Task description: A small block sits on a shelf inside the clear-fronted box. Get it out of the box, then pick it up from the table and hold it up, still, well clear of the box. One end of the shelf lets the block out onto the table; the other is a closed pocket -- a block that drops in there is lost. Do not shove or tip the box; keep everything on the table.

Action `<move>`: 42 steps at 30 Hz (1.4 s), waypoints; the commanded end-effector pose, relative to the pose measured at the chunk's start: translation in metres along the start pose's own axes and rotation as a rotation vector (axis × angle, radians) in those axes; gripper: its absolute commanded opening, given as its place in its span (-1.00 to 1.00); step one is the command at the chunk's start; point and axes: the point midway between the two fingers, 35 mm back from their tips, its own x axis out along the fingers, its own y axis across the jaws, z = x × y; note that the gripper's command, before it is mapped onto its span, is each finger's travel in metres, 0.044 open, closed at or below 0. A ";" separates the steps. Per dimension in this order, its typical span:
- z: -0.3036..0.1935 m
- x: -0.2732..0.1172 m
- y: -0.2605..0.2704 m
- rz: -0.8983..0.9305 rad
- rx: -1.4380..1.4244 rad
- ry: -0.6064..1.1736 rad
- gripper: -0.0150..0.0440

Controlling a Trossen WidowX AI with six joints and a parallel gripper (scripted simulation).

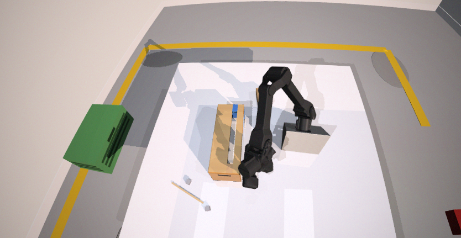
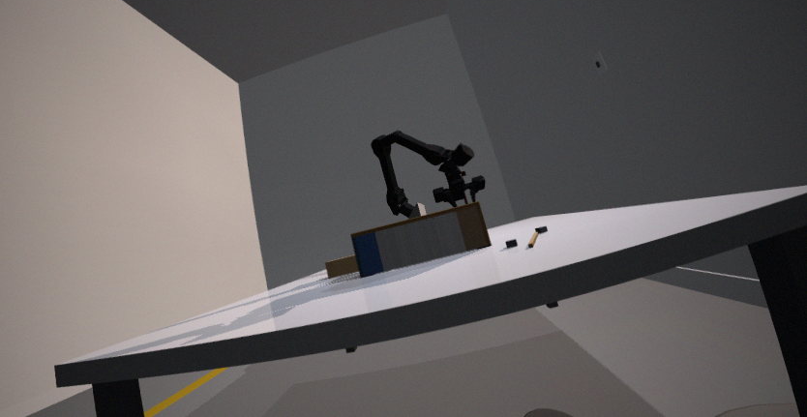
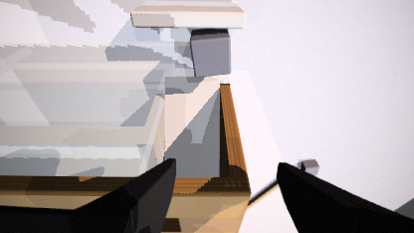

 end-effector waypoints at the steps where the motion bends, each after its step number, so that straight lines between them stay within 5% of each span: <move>1: 0.029 0.045 0.013 0.025 -0.026 -0.013 0.47; 42: 0.054 0.095 0.012 0.027 -0.027 -0.013 0.47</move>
